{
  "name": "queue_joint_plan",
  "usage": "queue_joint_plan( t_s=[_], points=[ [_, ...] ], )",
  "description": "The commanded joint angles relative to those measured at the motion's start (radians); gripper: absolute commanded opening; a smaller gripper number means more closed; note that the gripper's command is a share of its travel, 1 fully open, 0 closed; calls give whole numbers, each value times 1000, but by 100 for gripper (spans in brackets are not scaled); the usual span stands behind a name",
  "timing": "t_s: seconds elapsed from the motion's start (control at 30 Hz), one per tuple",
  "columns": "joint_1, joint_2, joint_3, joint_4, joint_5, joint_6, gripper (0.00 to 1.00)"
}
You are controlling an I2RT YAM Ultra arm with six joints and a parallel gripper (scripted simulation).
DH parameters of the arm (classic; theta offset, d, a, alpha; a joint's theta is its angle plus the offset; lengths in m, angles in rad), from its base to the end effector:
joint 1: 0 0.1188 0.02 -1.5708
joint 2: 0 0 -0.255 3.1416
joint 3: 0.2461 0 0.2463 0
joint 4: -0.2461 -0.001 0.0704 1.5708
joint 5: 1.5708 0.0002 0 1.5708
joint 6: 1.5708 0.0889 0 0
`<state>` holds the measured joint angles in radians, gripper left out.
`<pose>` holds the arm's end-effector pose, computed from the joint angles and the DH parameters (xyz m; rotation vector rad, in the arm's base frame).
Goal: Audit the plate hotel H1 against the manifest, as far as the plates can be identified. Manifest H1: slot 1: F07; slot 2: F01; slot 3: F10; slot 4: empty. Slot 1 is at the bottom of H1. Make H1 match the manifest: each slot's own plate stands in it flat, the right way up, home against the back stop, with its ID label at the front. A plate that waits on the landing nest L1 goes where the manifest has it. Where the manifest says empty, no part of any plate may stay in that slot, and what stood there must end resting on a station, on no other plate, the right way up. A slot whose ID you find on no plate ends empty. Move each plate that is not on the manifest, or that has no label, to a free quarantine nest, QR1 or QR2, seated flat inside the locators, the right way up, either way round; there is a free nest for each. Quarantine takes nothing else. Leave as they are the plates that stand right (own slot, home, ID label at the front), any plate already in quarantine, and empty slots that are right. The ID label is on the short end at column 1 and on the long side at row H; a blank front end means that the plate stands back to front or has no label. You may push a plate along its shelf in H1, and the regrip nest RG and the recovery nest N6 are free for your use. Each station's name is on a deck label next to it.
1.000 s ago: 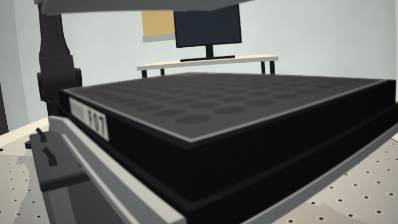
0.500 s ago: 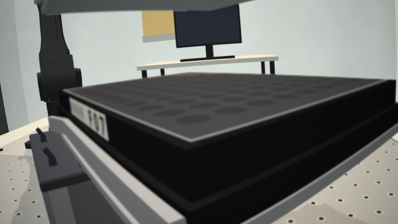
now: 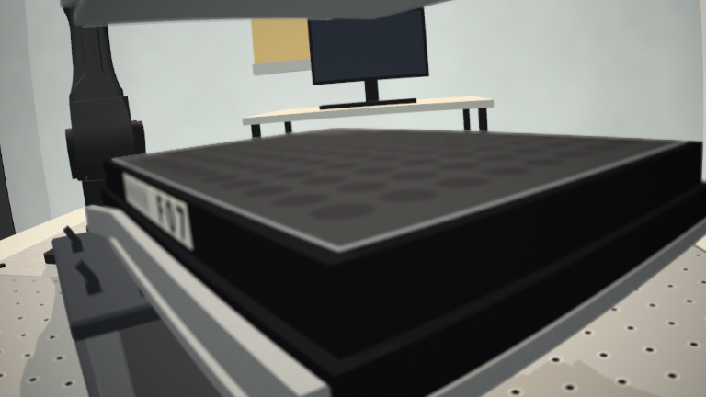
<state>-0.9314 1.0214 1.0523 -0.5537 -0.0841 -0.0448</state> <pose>0.1628 -0.2047 0.3241 0.8671 1.9469 -0.4982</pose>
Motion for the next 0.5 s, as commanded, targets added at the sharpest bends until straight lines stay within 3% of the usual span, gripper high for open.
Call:
queue_joint_plan(
  t_s=[0.0, 0.1, 0.2, 0.3, 0.43, 0.47],
  points=[
    [-10, -35, 19, 2, -6, -7, 86],
    [-13, -44, -20, 13, -8, -8, 86],
    [-12, -60, -5, -6, -10, -10, 86],
    [-17, -75, -36, 0, -12, -11, 86],
    [-10, -89, -9, -1, -14, -11, 86],
    [-14, -92, -36, -3, -15, -12, 86]
  ],
)
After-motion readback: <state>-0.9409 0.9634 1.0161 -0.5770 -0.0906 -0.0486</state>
